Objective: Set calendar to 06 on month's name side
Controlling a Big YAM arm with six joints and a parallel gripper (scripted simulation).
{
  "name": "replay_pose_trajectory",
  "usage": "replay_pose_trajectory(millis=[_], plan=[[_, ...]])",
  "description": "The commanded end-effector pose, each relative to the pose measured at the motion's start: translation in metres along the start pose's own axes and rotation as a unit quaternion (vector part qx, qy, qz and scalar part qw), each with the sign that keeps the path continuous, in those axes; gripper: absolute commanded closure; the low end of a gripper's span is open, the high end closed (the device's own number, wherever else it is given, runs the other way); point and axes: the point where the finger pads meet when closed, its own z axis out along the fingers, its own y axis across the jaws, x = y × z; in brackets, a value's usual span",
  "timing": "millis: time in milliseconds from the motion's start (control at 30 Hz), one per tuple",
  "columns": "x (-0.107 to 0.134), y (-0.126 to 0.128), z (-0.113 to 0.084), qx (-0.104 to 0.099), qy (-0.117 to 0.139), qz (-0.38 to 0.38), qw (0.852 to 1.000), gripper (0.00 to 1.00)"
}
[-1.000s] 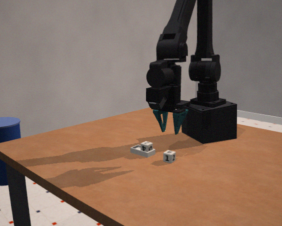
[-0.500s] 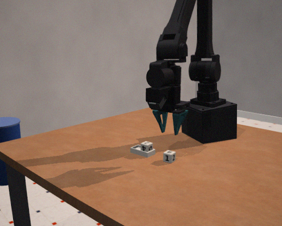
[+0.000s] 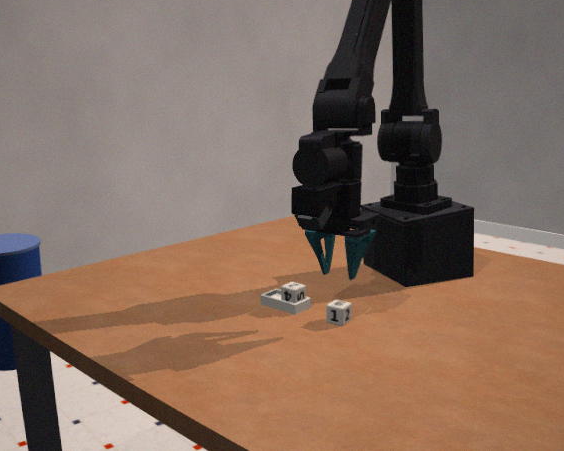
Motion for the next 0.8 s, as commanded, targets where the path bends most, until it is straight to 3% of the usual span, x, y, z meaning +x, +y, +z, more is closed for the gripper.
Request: replay_pose_trajectory(millis=[0,767], plan=[[0.000,0.000,0.011,0.001,0.000,0.000,1.000,0.55],[0.001,-0.003,0.037,0.001,0.001,0.000,1.000,0.55]])
